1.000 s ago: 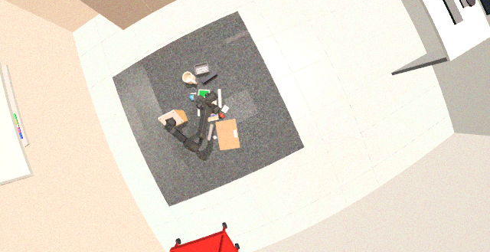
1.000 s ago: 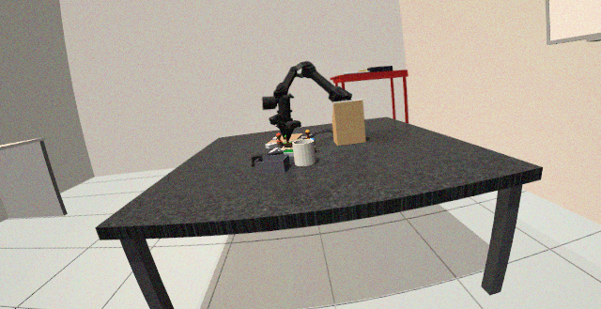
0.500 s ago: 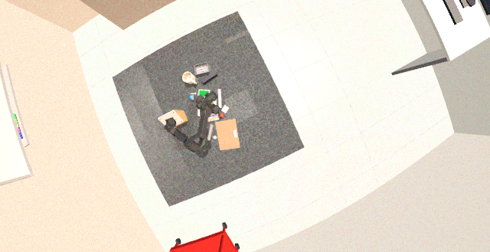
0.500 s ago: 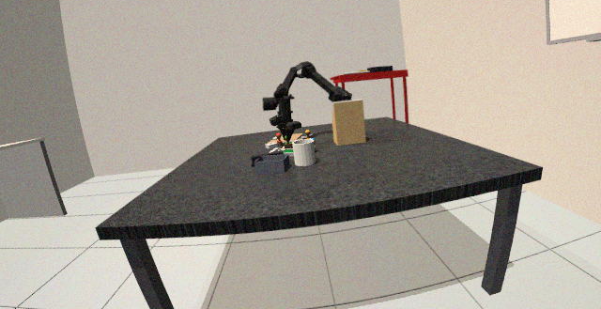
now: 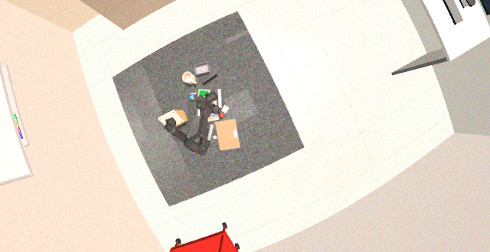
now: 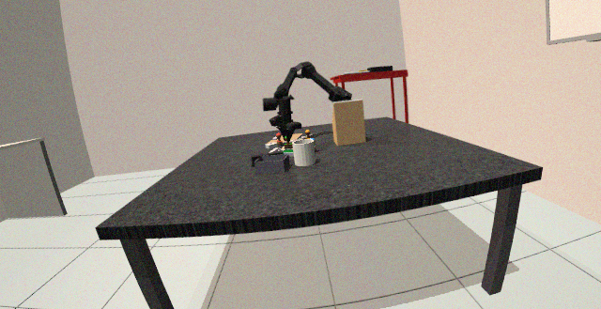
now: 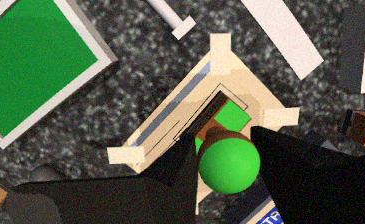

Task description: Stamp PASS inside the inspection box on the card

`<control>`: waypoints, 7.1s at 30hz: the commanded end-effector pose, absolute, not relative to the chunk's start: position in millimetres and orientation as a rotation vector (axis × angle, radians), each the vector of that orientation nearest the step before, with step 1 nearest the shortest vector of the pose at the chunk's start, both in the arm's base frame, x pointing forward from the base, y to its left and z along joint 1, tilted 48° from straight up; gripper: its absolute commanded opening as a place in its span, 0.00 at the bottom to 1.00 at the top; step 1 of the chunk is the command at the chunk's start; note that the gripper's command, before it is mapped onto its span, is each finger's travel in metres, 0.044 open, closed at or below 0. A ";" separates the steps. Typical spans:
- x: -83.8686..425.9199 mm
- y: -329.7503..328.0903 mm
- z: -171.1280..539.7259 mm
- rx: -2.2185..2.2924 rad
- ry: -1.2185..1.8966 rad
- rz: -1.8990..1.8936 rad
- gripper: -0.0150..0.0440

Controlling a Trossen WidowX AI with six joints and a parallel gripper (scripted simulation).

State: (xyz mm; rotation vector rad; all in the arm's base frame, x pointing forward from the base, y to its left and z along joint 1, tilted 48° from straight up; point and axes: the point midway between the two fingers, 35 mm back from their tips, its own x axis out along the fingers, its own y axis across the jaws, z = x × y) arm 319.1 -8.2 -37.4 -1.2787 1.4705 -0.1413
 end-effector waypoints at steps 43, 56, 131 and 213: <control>318.7 -5.7 -35.0 -1.285 1.471 -0.141 0.25; 318.0 -2.1 -31.7 -1.285 1.471 -0.141 0.25; 362.7 138.2 -76.4 -1.270 1.466 -0.140 0.25; 357.9 192.6 -63.8 -1.268 1.465 -0.141 0.69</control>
